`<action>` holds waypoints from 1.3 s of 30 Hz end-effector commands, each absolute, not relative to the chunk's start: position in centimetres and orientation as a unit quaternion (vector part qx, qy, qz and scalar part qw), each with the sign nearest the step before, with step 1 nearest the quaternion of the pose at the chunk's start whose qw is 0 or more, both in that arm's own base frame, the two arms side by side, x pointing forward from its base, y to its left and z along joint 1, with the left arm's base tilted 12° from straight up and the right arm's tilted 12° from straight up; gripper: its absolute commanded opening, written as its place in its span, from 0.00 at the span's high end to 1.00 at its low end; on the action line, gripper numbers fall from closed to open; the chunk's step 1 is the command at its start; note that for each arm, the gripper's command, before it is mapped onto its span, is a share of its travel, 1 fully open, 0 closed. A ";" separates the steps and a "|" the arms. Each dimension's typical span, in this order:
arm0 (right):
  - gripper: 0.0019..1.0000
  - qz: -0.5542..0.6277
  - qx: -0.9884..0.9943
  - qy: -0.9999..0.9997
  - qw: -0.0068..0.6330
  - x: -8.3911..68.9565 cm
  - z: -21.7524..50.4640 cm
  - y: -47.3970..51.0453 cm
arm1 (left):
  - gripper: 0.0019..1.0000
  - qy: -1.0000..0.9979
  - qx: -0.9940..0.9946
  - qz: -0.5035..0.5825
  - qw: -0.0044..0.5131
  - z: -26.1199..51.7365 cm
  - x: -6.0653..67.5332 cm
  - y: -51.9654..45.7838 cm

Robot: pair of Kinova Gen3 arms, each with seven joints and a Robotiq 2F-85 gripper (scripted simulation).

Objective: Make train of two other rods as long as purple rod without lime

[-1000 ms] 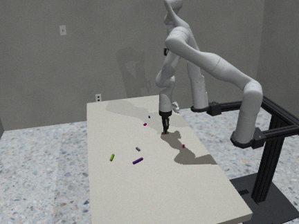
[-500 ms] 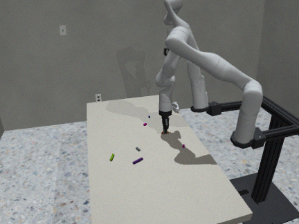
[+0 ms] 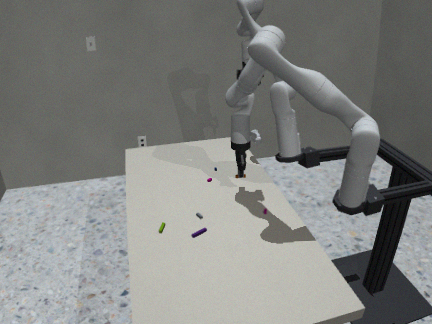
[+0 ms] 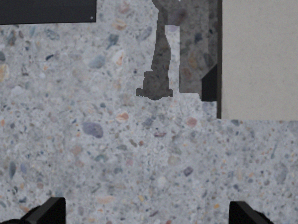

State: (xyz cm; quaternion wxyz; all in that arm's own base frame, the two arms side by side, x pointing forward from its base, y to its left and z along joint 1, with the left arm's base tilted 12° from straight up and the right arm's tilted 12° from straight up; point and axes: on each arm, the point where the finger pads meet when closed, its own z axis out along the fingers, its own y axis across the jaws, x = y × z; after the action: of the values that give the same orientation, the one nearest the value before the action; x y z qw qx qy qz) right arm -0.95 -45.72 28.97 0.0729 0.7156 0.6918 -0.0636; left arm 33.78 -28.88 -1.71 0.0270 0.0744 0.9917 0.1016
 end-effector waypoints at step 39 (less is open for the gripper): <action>0.00 -0.068 0.714 0.693 0.073 -1.3 29.1 -45.8 | 0.83 0.992 0.072 0.099 0.034 0.9 34.4 -29.3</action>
State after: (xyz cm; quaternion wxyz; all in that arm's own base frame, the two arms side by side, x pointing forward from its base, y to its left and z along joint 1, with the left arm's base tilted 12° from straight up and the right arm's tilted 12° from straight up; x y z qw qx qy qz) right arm -0.95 -45.72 28.97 0.0729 0.7156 0.6918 -0.0636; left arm 34.29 -29.28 0.64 0.0344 0.0720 0.9919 0.0987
